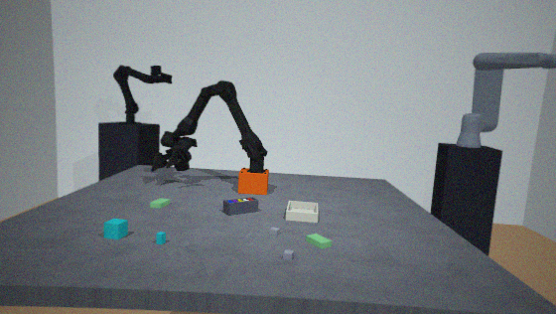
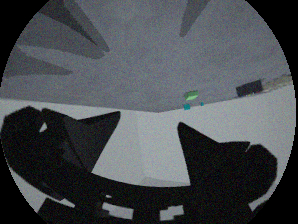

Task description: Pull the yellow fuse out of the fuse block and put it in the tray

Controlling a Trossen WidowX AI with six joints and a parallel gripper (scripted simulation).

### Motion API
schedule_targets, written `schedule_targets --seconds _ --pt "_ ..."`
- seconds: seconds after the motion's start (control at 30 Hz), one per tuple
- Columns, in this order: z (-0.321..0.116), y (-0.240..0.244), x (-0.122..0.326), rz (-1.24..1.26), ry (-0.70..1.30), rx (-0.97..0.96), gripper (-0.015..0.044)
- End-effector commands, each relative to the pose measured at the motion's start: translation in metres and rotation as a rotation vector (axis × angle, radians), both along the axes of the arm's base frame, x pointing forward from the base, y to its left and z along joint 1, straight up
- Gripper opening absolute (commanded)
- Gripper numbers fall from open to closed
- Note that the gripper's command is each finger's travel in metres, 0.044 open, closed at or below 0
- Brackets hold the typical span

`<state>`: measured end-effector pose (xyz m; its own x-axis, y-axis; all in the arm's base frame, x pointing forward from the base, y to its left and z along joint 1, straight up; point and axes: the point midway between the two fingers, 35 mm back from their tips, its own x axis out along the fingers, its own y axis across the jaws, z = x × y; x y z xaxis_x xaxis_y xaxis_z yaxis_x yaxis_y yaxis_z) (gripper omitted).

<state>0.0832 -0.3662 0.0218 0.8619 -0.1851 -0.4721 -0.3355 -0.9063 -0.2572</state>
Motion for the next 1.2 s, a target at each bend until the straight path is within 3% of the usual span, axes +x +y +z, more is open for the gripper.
schedule_targets --seconds 0.0,0.2,0.4,0.63,0.87,1.17 --pt "0.002 0.0 0.0 0.0 0.0 0.0 0.04" --pt "0.016 0.0 0.0 0.0 0.0 0.0 0.04" --pt "0.007 0.012 0.036 0.154 0.098 -0.093 0.0243" --pt "-0.001 0.055 0.104 0.529 0.226 -0.304 0.0069" --pt "-0.006 0.099 0.15 0.883 0.29 -0.523 0.0069" --pt "-0.009 0.202 0.215 1.771 0.23 -1.202 0.0069"
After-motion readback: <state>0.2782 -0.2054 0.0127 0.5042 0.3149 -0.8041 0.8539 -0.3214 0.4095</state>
